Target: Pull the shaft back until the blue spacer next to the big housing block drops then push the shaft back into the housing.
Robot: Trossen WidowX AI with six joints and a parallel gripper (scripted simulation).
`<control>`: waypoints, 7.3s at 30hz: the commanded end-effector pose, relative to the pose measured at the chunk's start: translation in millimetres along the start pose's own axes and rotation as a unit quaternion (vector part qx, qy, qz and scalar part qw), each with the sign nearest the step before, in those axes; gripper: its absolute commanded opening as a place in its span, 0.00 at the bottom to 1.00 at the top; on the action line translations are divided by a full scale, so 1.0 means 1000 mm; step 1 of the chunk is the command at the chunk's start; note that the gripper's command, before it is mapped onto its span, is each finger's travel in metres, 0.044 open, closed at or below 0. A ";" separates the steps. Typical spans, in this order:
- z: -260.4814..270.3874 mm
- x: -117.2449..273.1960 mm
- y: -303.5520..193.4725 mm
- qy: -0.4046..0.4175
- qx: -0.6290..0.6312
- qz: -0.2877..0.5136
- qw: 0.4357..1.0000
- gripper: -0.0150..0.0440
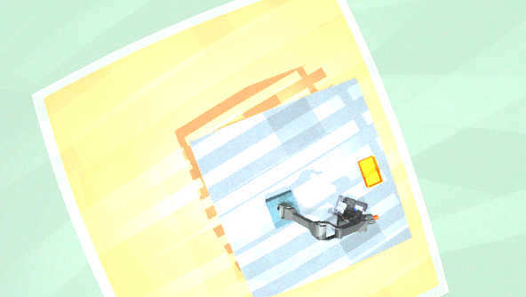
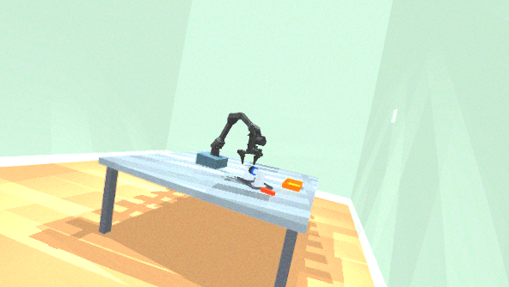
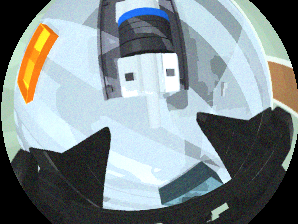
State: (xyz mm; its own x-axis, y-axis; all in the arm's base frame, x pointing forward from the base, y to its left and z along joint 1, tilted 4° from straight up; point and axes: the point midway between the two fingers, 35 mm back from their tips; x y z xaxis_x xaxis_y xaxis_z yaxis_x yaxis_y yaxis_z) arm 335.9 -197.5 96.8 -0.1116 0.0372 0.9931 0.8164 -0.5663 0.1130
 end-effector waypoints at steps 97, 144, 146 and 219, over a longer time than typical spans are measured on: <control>-0.002 0.003 -0.001 0.001 1.000 0.005 0.004 1.00; -0.003 -0.039 -0.002 0.001 1.000 0.005 0.004 1.00; -0.003 -0.039 -0.002 0.001 1.000 0.005 0.004 1.00; 0.000 -0.056 -0.014 0.002 1.000 0.005 0.004 0.25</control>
State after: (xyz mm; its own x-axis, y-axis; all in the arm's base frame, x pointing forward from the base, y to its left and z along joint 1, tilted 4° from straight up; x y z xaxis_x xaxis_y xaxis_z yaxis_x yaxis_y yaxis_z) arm 333.2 -193.9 39.7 -0.1035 0.0453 0.9936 -0.8135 0.5710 -0.1107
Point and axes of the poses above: the point midway between the two fingers, 35 mm back from their tips, its own x axis back along the fingers, its own z axis across the jaws, y = z × x, and after that the axes turned 13 degrees about x, right-handed
